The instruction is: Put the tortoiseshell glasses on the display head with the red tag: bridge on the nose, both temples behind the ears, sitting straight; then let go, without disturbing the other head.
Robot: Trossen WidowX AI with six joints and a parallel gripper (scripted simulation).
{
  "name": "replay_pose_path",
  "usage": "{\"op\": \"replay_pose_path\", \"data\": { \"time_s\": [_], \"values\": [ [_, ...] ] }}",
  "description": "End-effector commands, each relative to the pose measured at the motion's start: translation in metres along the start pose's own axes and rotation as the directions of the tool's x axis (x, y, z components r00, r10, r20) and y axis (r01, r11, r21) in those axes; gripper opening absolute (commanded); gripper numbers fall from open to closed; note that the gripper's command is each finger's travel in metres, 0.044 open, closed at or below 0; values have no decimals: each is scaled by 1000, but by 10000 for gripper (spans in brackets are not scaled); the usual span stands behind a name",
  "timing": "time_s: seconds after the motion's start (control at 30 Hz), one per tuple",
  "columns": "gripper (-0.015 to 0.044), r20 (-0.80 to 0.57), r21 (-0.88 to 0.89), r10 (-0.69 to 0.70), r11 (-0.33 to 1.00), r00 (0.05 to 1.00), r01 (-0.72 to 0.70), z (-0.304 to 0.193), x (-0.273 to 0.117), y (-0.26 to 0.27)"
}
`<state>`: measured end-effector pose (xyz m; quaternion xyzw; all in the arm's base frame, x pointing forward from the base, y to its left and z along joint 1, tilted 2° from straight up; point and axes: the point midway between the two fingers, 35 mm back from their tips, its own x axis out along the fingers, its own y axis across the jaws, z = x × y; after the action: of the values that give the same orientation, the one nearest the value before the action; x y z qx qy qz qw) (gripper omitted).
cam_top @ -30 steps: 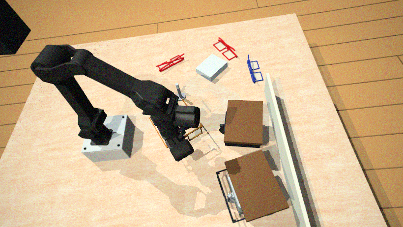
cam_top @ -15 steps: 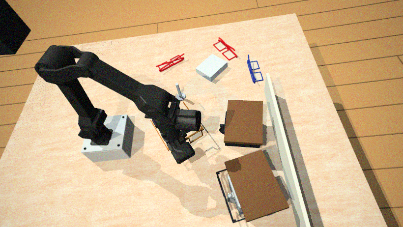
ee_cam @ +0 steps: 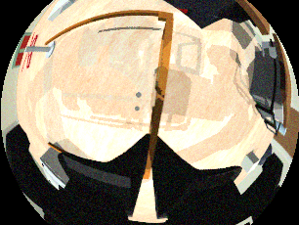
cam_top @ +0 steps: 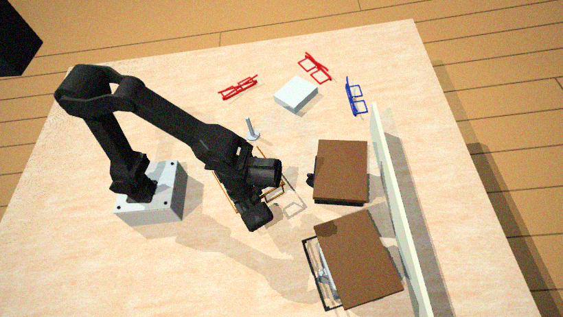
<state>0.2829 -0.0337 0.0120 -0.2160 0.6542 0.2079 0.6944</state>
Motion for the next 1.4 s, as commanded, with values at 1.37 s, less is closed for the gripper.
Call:
{"op": "replay_pose_path", "data": {
  "time_s": [1.37],
  "values": [
    [107, -2, -2, 3, 1000, 1000, -3, -4, 28, 5]
  ]
}}
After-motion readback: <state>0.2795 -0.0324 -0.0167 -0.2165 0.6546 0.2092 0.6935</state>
